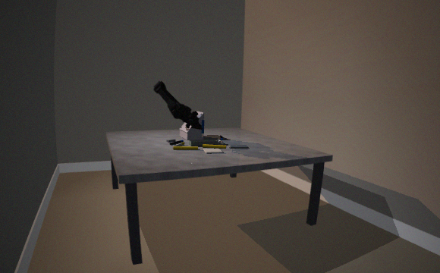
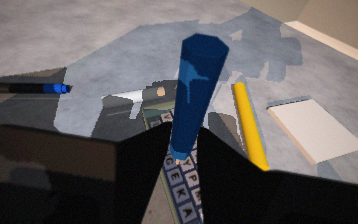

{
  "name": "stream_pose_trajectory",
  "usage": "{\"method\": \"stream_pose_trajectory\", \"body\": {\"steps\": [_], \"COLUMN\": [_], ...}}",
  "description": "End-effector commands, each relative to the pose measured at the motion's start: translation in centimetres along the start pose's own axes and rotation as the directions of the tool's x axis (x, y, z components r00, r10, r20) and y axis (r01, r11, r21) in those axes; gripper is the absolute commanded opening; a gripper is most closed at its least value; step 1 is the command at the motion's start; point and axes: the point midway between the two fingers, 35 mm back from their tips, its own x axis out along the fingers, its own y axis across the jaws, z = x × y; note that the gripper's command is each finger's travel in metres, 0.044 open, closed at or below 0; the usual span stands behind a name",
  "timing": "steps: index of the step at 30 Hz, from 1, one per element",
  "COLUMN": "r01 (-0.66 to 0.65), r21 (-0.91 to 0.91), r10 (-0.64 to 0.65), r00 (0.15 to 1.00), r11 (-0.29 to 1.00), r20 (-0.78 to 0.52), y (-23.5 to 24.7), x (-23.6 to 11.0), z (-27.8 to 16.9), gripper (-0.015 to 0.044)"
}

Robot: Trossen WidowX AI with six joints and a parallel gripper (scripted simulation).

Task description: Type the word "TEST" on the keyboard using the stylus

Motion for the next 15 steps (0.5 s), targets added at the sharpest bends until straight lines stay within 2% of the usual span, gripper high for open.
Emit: {"method": "stream_pose_trajectory", "body": {"steps": [1, 15], "r01": [-0.003, 0.008], "r21": [0.000, 0.003], "r10": [0.003, -0.008], "r00": [1.000, 1.000], "r11": [1.000, 1.000], "r20": [0.000, 0.002], "y": [0.1, 1.5], "x": [0.6, 5.0], "z": [0.3, 3.5], "gripper": [0.0000, 0.0000]}}
